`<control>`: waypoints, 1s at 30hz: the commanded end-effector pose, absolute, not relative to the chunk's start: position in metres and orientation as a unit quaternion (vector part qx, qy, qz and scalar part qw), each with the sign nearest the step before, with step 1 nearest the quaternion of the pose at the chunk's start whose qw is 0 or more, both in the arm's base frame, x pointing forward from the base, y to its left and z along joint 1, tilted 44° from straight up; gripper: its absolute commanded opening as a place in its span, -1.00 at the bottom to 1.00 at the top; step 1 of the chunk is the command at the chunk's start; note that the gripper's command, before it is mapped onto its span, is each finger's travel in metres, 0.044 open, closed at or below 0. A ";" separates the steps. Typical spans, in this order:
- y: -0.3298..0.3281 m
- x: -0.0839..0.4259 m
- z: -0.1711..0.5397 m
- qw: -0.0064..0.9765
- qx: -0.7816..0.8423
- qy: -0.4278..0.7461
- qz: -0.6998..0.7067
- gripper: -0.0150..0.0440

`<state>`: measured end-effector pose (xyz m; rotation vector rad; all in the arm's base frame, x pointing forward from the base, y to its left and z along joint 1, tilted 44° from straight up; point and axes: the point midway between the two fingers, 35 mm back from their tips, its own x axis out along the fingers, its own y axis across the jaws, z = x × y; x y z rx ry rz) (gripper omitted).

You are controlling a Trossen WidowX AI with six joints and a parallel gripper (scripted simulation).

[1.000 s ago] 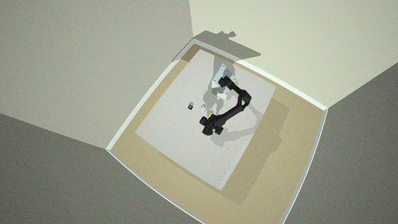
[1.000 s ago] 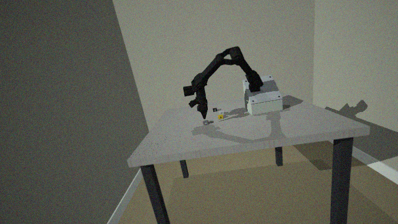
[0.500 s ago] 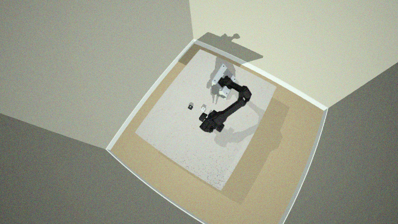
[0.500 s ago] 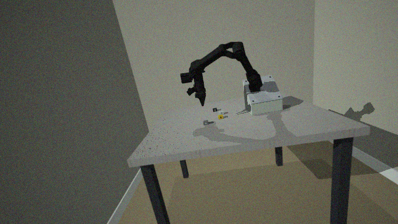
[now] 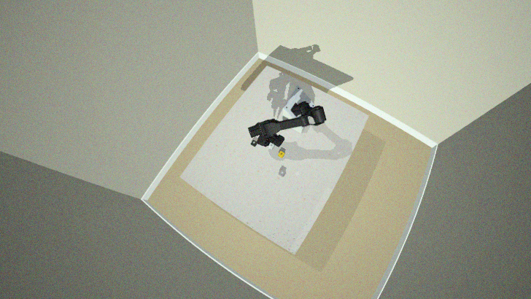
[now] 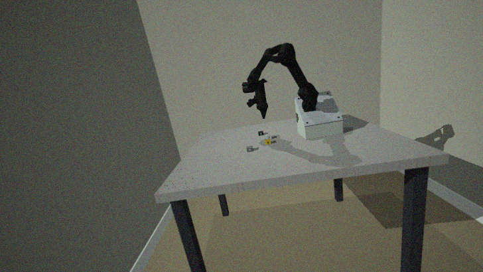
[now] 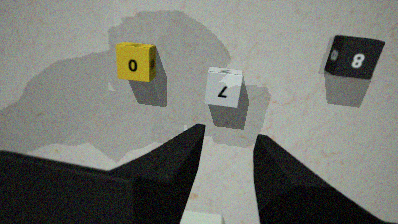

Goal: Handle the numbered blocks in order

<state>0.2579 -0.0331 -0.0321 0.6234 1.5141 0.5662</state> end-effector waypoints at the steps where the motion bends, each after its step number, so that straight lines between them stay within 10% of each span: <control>1: -0.034 0.242 -0.040 0.649 0.266 0.663 0.263 -0.08; 4: -0.034 0.242 -0.040 0.649 0.266 0.663 0.263 -0.08; 15: 0.023 0.241 -0.098 0.648 0.267 0.662 0.264 0.86; 30: 0.038 0.241 -0.114 0.648 0.267 0.662 0.264 0.86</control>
